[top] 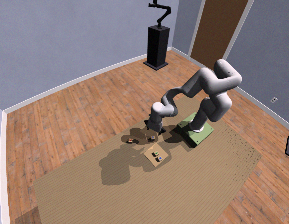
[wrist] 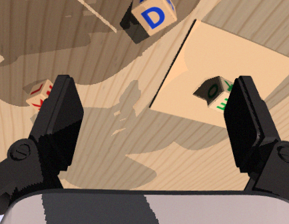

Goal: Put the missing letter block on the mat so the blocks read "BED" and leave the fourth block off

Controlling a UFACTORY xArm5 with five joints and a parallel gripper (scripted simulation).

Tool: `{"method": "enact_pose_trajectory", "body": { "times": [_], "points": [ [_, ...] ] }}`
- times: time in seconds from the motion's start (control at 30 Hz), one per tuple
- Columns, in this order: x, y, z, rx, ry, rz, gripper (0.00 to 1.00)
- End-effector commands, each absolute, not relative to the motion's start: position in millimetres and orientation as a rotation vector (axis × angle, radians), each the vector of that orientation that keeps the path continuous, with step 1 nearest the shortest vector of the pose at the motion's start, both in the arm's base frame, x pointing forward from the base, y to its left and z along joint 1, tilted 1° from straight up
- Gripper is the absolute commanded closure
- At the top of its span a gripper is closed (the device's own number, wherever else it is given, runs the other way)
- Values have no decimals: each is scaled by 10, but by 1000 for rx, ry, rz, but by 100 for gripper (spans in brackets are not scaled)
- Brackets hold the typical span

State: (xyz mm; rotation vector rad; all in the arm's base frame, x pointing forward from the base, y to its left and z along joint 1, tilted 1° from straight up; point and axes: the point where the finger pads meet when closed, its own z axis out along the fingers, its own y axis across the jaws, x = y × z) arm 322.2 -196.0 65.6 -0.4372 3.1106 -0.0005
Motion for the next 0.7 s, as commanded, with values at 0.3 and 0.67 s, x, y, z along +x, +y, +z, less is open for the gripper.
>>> {"method": "enact_pose_trajectory", "body": {
  "times": [0.3,0.67],
  "points": [
    [3232,-1967,551,183,3132,-3,0],
    [3229,-1966,455,690,3061,-2,0]
  ]
}}
